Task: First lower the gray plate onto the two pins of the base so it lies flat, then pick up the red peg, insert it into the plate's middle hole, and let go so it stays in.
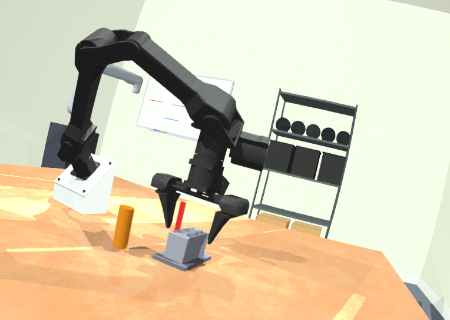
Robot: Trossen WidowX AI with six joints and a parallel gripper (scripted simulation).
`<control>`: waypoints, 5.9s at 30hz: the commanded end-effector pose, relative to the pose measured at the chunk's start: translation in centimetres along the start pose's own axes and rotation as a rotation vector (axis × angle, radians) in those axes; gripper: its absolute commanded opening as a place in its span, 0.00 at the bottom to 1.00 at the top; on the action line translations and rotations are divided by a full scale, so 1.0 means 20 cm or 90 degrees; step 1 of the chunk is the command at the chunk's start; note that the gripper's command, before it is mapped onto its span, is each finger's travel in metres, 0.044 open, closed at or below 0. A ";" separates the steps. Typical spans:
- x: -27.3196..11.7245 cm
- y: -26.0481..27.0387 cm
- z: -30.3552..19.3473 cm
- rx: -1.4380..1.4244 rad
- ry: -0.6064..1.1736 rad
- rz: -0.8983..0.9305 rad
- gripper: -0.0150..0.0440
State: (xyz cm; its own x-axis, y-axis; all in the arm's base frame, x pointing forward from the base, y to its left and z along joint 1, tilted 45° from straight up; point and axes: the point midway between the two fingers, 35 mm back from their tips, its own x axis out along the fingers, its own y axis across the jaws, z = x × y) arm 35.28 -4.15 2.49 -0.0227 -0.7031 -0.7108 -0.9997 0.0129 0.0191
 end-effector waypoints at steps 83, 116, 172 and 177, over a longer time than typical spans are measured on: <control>-0.27 0.58 0.90 1.686 -0.021 0.008 1.00; 0.00 0.57 0.90 1.687 -0.022 0.006 1.00; -0.25 0.55 0.91 1.686 -0.022 0.010 0.25; -0.33 0.55 0.91 1.686 -0.022 0.010 0.25</control>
State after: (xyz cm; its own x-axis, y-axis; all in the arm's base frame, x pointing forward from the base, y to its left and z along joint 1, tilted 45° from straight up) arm 24.09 12.75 -6.22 -0.0046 -0.6982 -0.7159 0.8731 0.3462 -0.3432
